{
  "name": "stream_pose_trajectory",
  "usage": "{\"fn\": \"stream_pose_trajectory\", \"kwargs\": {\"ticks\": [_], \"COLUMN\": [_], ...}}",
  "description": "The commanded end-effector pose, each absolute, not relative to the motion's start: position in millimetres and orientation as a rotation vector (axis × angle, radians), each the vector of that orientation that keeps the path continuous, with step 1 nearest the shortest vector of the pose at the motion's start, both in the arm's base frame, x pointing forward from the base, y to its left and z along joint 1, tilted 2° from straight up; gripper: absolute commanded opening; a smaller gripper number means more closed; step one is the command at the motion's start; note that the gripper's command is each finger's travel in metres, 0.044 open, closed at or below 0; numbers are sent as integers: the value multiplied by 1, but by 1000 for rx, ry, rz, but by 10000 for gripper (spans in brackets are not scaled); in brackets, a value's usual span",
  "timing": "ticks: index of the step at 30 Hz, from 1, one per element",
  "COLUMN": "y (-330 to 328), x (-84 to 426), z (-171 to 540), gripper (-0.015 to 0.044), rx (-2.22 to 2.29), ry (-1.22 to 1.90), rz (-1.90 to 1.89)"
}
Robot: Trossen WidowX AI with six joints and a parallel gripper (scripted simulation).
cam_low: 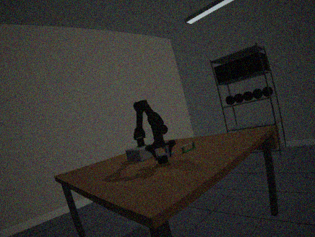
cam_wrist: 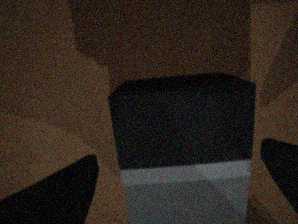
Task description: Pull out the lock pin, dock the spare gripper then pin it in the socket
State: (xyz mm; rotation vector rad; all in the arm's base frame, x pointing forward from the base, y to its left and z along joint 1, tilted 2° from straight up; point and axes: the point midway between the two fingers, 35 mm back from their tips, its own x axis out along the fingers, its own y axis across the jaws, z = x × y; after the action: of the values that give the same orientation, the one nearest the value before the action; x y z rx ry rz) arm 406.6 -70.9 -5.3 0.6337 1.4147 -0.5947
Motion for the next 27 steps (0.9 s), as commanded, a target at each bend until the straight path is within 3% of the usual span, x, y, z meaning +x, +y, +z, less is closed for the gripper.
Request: {"fn": "stream_pose_trajectory", "kwargs": {"ticks": [1, 11, 18, 25, 27], "y": [-71, -71, -71, -71, -71], "x": [406, 406, 406, 406, 406], "z": [-15, -23, -23, -23, -22], "gripper": [440, 440, 256, 210, 157], "rx": [636, 636, 636, 636, 636], "ry": [1418, 1418, 1418, 1418, 1418], "rz": [-604, -604, -604, -604, -604]}}
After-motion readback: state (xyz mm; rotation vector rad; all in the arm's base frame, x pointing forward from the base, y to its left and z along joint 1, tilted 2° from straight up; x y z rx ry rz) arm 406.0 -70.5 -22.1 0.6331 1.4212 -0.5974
